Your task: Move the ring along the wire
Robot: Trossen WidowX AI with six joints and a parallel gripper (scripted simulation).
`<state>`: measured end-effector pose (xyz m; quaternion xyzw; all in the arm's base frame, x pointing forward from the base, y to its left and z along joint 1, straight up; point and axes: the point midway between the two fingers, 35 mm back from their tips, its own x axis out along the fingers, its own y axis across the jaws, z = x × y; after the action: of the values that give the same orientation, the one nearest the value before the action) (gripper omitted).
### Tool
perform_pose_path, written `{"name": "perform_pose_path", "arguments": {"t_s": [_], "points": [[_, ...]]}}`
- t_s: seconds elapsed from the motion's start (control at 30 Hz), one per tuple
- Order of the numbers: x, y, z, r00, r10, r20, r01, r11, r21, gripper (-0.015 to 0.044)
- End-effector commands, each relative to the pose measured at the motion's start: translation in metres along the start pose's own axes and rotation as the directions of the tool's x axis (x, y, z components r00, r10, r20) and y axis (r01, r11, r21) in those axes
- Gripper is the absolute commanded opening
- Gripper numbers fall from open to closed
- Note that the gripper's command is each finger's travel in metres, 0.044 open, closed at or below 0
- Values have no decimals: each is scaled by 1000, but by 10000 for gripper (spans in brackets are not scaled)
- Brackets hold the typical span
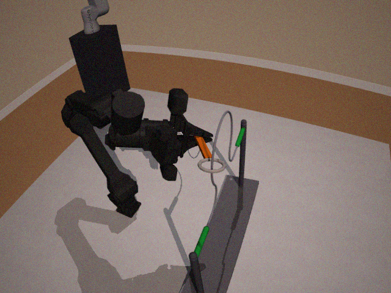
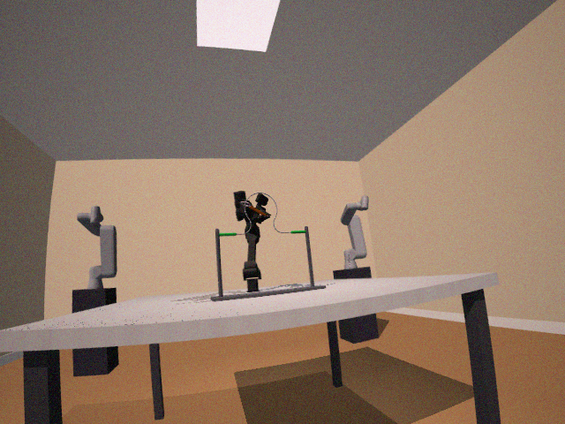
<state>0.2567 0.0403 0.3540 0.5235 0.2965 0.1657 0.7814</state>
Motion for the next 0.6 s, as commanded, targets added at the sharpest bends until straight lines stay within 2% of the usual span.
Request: {"name": "perform_pose_path", "arguments": {"t_s": [0.0, 0.57], "points": [[0, -1, 2, 999, -32, 9, 32, 998, -49, -150], [1, -9, 3, 986, -157, 54, 165, 958, -235, -150]]}}
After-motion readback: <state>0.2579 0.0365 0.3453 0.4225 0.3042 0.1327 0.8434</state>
